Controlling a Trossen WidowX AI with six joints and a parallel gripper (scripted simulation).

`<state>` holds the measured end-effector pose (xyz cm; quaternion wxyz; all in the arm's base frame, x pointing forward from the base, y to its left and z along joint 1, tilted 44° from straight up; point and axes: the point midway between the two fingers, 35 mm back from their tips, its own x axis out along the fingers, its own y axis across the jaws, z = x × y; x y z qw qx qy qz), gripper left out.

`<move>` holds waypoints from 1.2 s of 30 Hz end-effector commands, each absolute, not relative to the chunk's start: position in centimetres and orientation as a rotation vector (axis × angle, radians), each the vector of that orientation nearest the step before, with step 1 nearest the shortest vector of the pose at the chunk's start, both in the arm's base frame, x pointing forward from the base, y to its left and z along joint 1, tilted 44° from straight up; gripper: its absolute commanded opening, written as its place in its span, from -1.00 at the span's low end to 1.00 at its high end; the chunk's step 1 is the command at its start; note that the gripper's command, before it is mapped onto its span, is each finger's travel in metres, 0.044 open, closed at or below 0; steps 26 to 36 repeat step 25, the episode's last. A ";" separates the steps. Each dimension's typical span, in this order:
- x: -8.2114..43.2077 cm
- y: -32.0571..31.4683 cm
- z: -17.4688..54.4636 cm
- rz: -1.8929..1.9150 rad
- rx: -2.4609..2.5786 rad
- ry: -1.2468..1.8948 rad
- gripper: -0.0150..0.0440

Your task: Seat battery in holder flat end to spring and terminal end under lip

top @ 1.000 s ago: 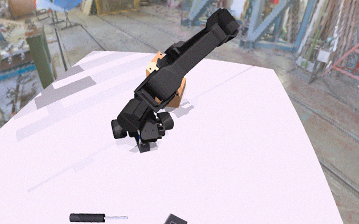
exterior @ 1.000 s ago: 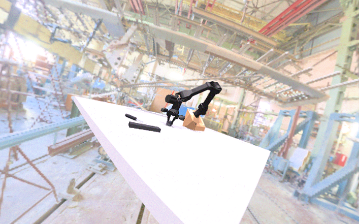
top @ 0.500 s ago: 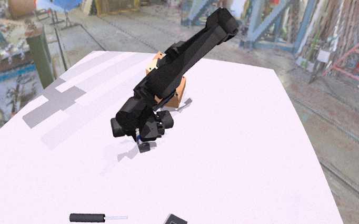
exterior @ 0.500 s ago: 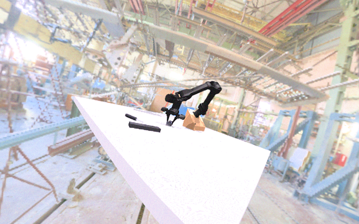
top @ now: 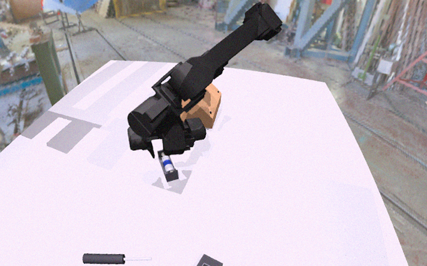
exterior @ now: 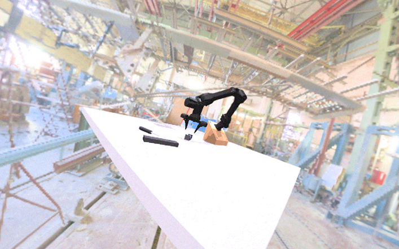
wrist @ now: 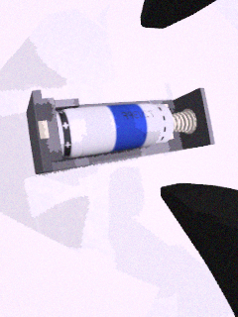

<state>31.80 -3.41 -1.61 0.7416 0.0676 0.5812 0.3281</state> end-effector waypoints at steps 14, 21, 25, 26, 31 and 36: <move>31.3 -6.2 1.3 0.710 0.126 1.253 1.00; 31.3 -6.2 1.3 0.710 0.126 1.253 1.00; 31.3 -6.2 1.3 0.710 0.126 1.253 1.00; 31.3 -6.2 1.3 0.710 0.126 1.253 1.00; 31.3 -6.2 1.3 0.710 0.126 1.253 1.00; 31.3 -6.2 1.3 0.710 0.126 1.253 1.00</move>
